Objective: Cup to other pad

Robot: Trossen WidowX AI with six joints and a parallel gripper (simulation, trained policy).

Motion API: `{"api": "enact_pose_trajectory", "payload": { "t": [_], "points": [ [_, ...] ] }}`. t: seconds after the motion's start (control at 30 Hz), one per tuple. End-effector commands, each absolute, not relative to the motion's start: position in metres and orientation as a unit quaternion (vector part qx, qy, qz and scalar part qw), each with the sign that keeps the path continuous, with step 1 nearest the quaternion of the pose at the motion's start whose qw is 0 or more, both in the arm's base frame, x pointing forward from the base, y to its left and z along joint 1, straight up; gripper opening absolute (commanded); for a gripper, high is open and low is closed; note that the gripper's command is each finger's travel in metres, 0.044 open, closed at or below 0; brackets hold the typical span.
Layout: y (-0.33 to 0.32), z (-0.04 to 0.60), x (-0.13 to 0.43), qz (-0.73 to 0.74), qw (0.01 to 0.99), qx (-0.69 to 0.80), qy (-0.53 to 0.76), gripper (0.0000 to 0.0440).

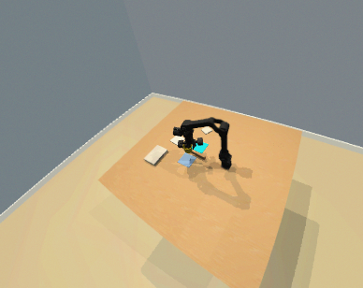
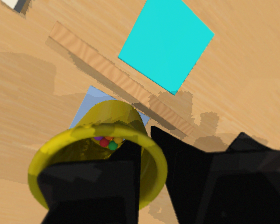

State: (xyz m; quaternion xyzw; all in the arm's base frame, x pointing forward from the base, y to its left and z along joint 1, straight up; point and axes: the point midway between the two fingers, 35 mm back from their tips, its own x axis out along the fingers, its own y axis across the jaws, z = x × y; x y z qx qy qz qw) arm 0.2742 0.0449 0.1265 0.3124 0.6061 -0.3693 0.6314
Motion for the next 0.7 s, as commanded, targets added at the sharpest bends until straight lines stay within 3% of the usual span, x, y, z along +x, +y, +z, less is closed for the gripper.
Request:
{"api": "enact_pose_trajectory", "payload": {
  "t": [0.0, 0.67],
  "points": [
    [0.038, 0.137, 0.279, -0.372, 0.633, 0.335, 0.590, 0.0032],
    [-0.019, 0.146, 0.296, -0.398, 0.642, 0.400, 0.520, 0.0017]
  ]
}}
